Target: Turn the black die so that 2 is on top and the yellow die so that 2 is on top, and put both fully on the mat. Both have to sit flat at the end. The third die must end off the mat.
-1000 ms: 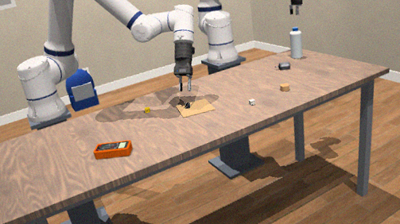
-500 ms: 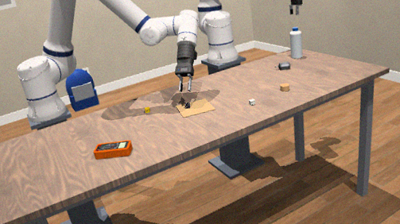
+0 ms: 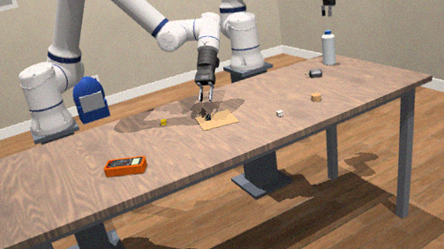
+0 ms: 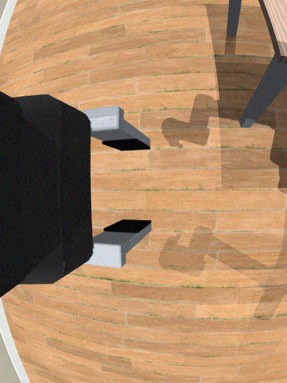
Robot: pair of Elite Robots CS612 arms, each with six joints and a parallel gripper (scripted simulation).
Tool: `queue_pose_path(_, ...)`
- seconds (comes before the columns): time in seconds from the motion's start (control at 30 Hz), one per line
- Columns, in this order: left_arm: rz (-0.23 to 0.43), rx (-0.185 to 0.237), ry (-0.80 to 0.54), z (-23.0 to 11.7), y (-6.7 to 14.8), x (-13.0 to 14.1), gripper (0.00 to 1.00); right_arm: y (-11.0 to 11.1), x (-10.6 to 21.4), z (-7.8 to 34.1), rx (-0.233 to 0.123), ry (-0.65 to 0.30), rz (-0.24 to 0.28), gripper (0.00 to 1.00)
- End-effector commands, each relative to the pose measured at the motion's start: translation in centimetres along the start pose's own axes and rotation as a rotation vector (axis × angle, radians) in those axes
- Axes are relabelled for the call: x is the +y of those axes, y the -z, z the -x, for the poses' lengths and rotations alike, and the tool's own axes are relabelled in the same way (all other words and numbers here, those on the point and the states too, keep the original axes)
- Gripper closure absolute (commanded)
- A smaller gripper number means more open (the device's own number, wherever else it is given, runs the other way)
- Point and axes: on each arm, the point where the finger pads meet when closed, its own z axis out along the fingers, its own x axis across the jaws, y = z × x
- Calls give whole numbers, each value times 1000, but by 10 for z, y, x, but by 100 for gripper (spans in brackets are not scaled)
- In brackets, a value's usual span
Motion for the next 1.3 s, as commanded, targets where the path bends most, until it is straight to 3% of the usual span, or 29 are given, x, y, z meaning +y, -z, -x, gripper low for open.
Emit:
queue_pose_path(0.0, 2, 0, 0, 0, 1, 1, 0, 1, 1, -1, 1, -1, 1, 30)
queue_pose_path(0.5, 2, 0, 0, 0, 1, 1, 0, -4, -4, -1, 1, -1, 1, 30)
queue_pose_path(1.27, 2, 0, 0, 0, 1, 1, 0, -30, -30, -1, 1, -1, 1, 30)
